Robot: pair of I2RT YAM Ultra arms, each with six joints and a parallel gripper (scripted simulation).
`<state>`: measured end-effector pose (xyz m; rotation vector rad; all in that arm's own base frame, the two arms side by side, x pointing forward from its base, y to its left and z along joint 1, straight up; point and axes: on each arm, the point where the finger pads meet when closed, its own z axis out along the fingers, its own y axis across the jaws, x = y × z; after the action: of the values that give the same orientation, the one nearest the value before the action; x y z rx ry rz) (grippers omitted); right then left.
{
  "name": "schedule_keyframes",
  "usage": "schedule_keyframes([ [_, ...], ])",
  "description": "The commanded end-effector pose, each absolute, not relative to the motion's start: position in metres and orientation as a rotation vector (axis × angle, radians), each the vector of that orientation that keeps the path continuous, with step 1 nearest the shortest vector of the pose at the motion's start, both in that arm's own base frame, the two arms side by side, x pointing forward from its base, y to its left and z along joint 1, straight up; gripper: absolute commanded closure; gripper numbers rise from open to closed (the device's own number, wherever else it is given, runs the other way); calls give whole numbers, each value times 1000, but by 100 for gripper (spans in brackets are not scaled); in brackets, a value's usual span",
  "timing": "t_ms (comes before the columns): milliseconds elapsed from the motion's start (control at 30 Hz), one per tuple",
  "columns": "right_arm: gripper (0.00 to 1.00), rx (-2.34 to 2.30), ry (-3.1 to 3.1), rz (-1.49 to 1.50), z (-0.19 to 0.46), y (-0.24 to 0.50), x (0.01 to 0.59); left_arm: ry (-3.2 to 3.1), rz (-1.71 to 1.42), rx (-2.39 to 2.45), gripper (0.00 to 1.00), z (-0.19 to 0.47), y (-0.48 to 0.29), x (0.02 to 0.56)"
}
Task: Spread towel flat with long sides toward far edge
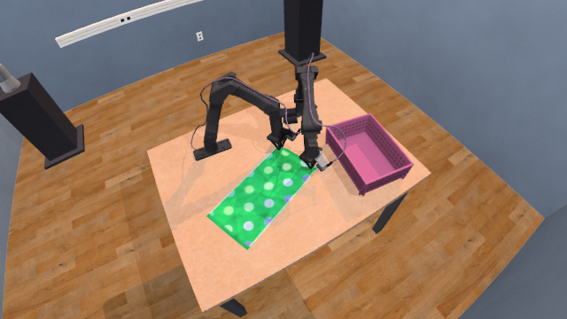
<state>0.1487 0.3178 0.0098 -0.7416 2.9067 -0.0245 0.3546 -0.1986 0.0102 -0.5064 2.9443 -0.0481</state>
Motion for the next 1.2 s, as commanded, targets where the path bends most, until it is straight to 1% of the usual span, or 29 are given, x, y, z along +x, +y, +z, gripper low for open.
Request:
schedule_keyframes([
  [0, 85, -735, 2903, -39, -1, 311, 156, 2946, -36, -513, 89, 8, -205, 358],
  [67, 85, -738, 2912, -28, -1, 312, 154, 2946, -36, -514, 89, 8, -205, 358],
  [100, 95, -733, 2901, -2, 6, 312, 157, 2945, -35, -512, 98, 9, -208, 359],
  [167, 95, -740, 2915, -35, -3, 309, 156, 2946, -38, -514, 98, 9, -207, 360],
  [200, 100, -738, 2910, -41, -2, 307, 160, 2946, -37, -512, 99, 9, -209, 360],
  [367, 100, -736, 2905, -48, -2, 307, 162, 2938, -53, -517, 100, 10, -210, 363],
  [400, 100, -717, 2884, 15, 10, 327, 163, 2948, -12, -519, 100, 14, -190, 353],
  [633, 100, -728, 2913, -25, 0, 313, 158, 2951, -5, -508, 100, 15, -194, 350],
  [667, 100, -725, 2898, 46, 12, 333, 165, 2919, -37, -507, 100, 38, -196, 361],
  [733, 100, -724, 2897, 44, 12, 333, 166, 2919, -37, -507, 100, 38, -196, 361],
  [767, 100, -727, 2892, 67, 46, 333, 166, 2921, -28, -503, 100, 58, -196, 359],
  [900, 100, -729, 2886, 61, 46, 333, 166, 2921, -28, -503, 100, 58, -196, 359],
  [1000, 100, -750, 2928, -24, 24, 320, 159, 2939, -5, -505, 100, 48, -195, 357],
  [1167, 100, -743, 2914, 6, 32, 324, 161, 2961, 23, -506, 100, 40, -191, 351],
])
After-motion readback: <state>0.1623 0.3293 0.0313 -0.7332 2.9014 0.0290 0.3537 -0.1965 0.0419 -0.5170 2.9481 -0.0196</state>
